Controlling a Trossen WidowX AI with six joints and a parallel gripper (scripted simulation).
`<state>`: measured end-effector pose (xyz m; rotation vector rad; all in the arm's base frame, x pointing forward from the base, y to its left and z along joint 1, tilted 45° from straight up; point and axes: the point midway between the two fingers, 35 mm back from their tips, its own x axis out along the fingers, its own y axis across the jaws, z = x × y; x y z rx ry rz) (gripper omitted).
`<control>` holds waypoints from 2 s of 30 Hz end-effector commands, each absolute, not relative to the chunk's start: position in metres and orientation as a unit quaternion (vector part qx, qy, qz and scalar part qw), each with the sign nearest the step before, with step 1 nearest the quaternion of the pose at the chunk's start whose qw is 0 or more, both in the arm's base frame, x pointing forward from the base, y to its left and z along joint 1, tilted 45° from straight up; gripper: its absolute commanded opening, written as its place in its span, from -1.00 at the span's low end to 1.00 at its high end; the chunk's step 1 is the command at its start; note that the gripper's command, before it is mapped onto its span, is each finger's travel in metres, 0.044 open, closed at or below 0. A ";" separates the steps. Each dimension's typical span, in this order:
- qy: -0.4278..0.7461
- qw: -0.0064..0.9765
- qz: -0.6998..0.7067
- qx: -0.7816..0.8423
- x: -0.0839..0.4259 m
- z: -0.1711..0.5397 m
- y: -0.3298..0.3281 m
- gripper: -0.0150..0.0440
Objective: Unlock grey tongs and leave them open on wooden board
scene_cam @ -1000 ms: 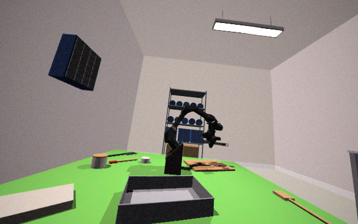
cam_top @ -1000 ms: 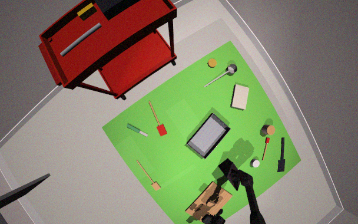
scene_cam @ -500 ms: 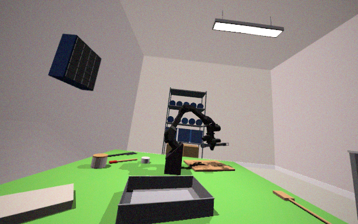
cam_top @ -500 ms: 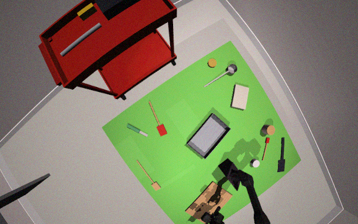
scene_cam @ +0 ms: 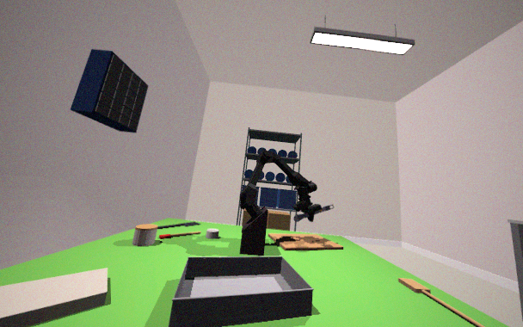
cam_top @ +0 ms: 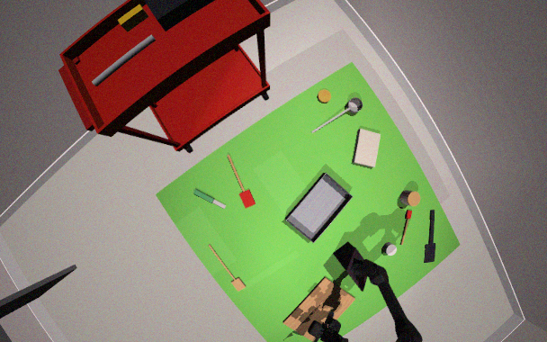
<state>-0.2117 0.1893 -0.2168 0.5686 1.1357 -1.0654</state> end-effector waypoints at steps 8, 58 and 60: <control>0.561 0.628 -0.450 0.297 -0.212 -0.214 0.190 -1.00; 0.677 0.484 -0.408 0.377 -0.202 -0.178 0.174 -1.00; 0.677 0.484 -0.408 0.377 -0.202 -0.178 0.174 -1.00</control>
